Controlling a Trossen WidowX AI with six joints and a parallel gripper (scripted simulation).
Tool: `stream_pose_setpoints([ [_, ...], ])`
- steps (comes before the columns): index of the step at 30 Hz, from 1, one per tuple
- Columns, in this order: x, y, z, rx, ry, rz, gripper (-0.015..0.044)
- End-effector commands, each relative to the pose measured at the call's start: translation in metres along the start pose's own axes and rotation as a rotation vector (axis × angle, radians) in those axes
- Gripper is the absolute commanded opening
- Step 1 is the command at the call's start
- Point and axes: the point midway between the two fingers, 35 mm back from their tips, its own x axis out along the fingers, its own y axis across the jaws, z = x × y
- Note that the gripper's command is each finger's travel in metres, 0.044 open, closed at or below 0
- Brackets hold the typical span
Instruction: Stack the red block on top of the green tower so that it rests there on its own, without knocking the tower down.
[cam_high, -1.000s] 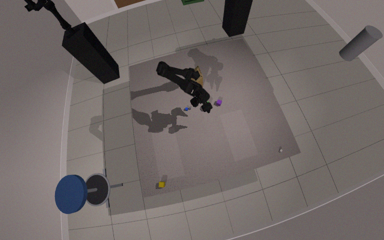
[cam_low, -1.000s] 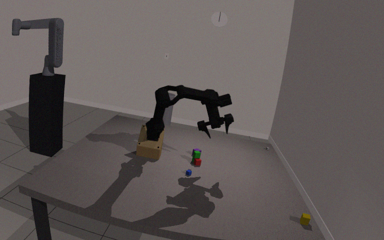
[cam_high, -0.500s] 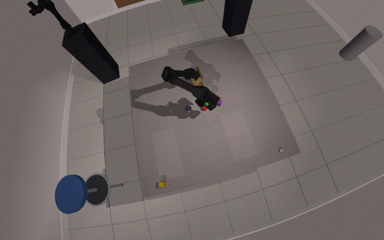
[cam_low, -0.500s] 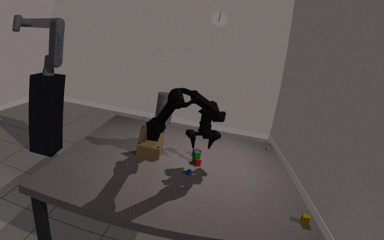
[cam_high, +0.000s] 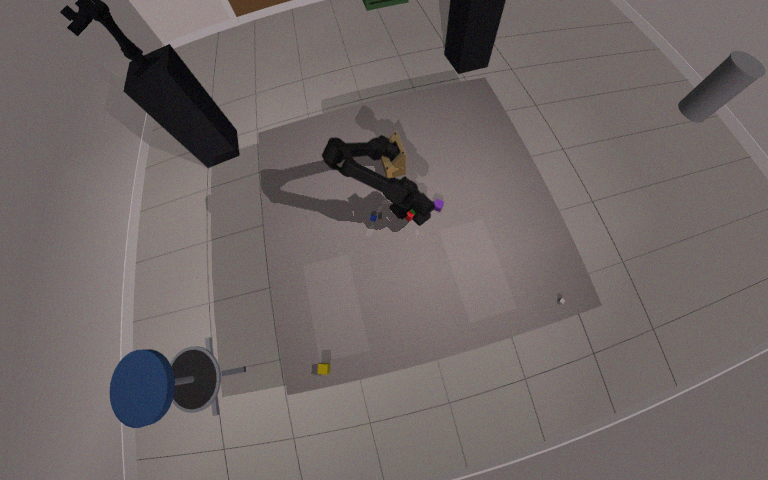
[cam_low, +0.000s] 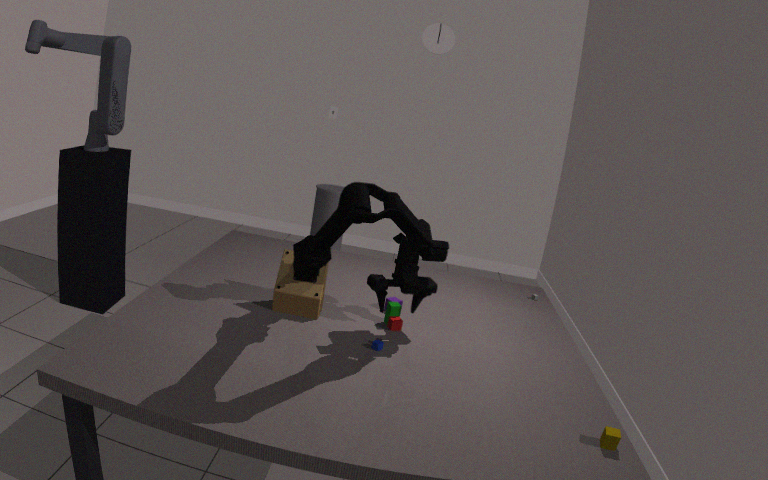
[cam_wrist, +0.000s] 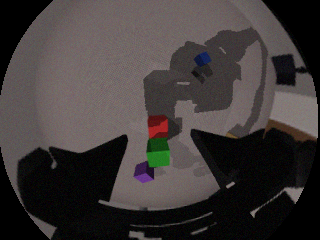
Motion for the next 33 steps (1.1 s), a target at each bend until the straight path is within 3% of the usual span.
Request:
stream_pose_setpoints([
  [1,0.004,0.000,0.000,-0.006,-0.006,0.003,0.0440],
  [33,0.043,0.000,0.000,-0.006,-0.008,0.002,0.0440],
])
